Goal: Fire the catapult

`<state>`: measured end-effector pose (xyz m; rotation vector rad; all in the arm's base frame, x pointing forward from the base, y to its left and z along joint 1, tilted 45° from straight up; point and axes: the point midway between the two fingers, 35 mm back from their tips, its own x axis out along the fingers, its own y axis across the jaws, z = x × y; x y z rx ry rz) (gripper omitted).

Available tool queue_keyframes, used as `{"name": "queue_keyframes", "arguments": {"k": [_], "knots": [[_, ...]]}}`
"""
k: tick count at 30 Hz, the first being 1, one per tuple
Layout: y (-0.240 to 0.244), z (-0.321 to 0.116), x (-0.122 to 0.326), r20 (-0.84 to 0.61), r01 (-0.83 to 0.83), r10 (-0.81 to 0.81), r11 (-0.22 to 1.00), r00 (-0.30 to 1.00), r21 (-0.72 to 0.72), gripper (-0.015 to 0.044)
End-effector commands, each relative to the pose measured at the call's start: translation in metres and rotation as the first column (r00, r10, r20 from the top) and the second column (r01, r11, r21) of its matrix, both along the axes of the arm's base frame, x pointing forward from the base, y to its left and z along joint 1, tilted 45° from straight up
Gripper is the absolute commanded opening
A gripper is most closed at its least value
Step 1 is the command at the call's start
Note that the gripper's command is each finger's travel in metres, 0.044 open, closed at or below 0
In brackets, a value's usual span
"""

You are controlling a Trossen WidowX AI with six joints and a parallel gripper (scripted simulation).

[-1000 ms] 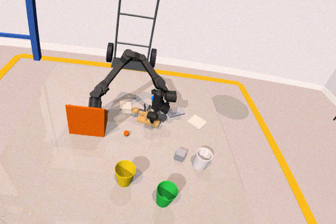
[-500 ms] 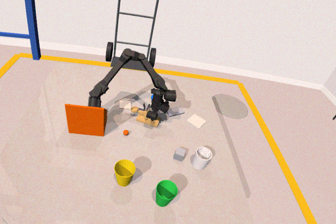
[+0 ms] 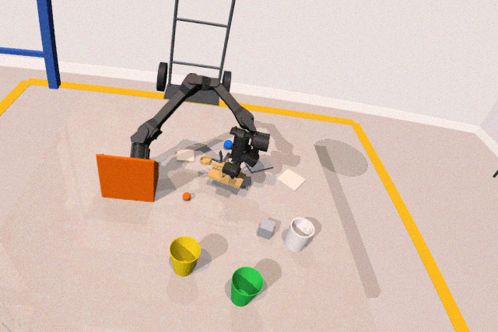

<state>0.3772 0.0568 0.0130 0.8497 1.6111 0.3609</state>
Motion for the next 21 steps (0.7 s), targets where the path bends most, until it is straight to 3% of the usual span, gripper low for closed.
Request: {"name": "queue_keyframes", "arguments": {"k": [1, 4, 21], "knots": [[-0.05, -0.049, -0.002, -0.1, 0.085, -0.086, 0.996, 0.991, -0.015, 0.0], [-0.071, -0.072, -0.005, -0.136, 0.12, -0.121, 0.993, 0.983, -0.015, 0.0], [-0.065, -0.082, 0.0, -0.125, 0.109, -0.11, 0.994, 0.986, -0.013, 0.0]]}}
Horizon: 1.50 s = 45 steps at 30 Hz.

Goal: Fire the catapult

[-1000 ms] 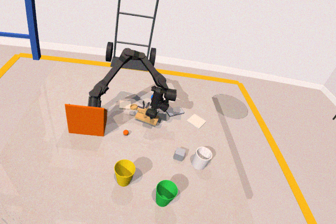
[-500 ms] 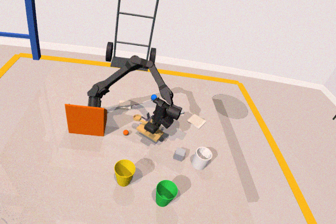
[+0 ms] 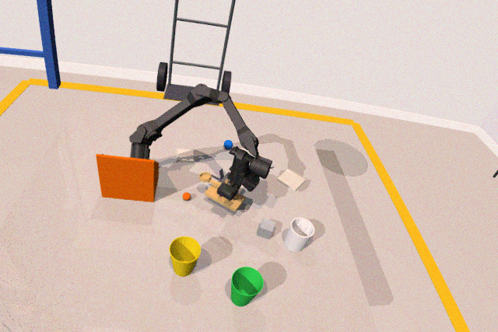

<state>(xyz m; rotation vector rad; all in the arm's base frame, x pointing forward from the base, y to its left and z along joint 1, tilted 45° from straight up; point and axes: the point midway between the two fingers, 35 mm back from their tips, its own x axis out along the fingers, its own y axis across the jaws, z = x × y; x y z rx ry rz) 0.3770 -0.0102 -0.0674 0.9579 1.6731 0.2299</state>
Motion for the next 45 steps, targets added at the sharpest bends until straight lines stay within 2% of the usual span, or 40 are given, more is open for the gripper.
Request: {"name": "queue_keyframes", "arguments": {"k": [1, 28, 41, 45], "knots": [[0.004, -0.003, 0.0, -0.002, 0.007, -0.007, 1.0, 1.0, 0.005, 0.0], [0.027, -0.026, -0.003, -0.003, 0.0, 0.0, 1.0, 1.0, 0.002, 0.0], [0.027, -0.026, -0.003, -0.003, 0.0, 0.0, 1.0, 1.0, 0.002, 0.0341], [-0.003, 0.002, 0.002, -0.003, 0.001, -0.001, 1.0, 1.0, -0.003, 0.044]]}}
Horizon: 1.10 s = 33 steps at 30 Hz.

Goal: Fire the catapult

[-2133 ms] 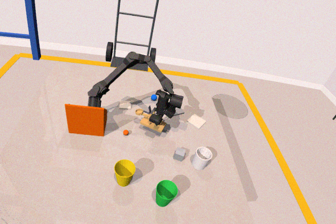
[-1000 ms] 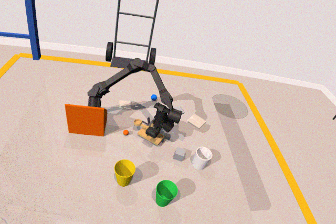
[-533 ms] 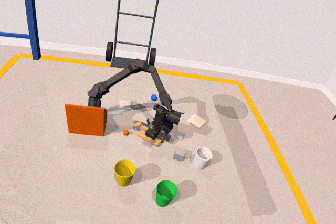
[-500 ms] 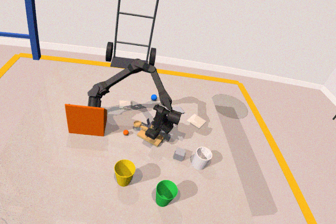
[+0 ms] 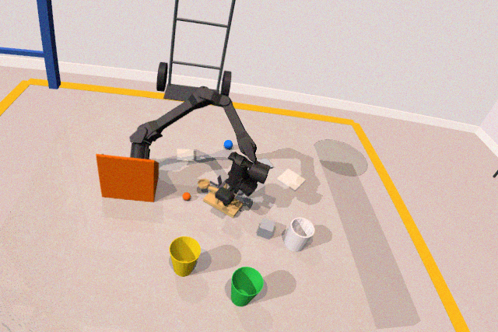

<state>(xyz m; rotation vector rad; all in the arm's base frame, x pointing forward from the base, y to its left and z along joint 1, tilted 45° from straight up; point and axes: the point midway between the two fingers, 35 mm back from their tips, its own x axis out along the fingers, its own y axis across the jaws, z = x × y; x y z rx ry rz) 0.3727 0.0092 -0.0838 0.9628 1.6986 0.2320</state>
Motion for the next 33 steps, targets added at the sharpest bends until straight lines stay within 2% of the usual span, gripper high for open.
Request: {"name": "queue_keyframes", "arguments": {"k": [1, 4, 13, 18, 33], "knots": [[-0.035, 0.031, 0.007, 0.019, 0.01, -0.01, 1.0, 1.0, -0.012, 0.044], [-0.062, 0.06, 0.005, 0.019, 0.01, -0.01, 1.0, 1.0, -0.011, 0.044], [-0.06, 0.059, 0.002, 0.019, 0.016, -0.016, 1.0, 1.0, -0.005, 0.044], [-0.029, 0.027, 0.001, 0.019, 0.016, -0.016, 1.0, 1.0, -0.004, 0.044], [-0.017, 0.014, 0.001, 0.02, 0.016, -0.016, 1.0, 1.0, -0.003, 0.044]]}}
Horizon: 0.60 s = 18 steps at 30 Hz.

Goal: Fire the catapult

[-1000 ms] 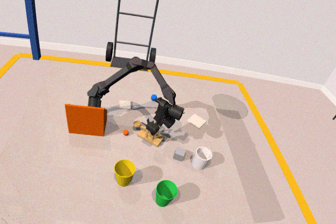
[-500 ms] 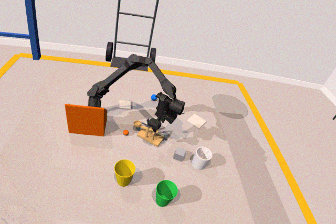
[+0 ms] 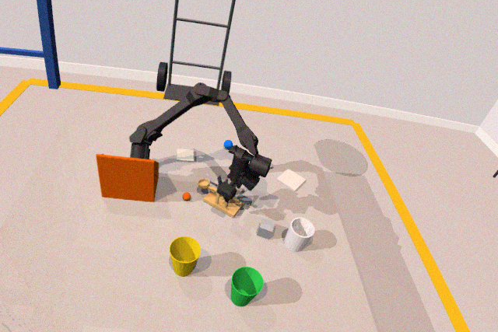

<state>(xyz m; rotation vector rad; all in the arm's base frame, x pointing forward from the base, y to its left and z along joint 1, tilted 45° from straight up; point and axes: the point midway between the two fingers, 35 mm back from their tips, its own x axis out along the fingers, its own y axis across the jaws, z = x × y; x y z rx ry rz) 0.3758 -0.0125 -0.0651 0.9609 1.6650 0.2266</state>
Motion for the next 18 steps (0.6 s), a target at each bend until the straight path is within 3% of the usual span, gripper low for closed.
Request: {"name": "queue_keyframes", "arguments": {"k": [1, 18], "knots": [[0.006, -0.006, -0.002, -0.009, 0.001, -0.001, 1.0, 1.0, 0.006, 0.044], [0.026, -0.025, -0.003, -0.009, 0.001, -0.001, 1.0, 1.0, 0.008, 0.044]]}}
